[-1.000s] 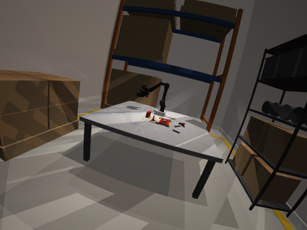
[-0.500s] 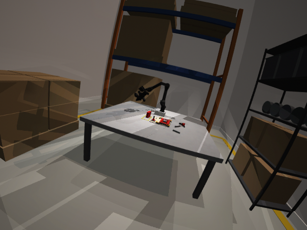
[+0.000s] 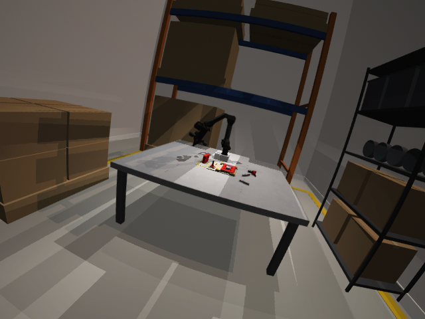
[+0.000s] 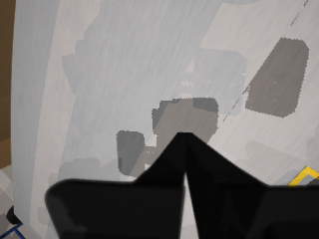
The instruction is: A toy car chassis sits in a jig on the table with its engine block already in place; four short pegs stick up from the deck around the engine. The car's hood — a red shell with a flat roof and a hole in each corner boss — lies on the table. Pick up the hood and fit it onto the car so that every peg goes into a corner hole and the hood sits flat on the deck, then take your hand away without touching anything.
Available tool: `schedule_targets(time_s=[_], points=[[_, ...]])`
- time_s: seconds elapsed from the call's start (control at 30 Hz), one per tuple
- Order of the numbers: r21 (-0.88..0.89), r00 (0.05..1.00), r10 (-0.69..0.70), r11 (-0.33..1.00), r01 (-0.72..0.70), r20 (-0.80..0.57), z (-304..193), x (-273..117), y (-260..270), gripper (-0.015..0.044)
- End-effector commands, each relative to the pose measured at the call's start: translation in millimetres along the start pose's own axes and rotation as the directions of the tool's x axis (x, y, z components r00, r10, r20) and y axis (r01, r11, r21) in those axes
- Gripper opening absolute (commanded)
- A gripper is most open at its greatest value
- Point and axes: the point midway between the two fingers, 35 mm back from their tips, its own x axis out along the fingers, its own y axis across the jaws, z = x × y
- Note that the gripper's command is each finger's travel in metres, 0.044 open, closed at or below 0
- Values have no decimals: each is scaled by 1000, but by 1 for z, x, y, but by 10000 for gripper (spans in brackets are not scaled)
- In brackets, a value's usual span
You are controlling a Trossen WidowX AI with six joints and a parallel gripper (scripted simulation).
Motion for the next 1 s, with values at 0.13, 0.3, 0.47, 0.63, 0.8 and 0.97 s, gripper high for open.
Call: schedule_targets(time_s=[0.13,0.3,0.47,0.63,0.8,0.97], points=[[292,962,-246,917,271,-121,-93,-35,-69,0],[417,922,-368,824,383,-119,-123,-60,-111,0],[467,907,-405,785,408,-111,-130,-69,-125,0],[467,907,-405,785,408,-111,-130,-69,-125,0],[467,907,-405,785,408,-111,-132,-61,-128,0],[467,907,-406,785,408,-111,-134,-40,-137,0]])
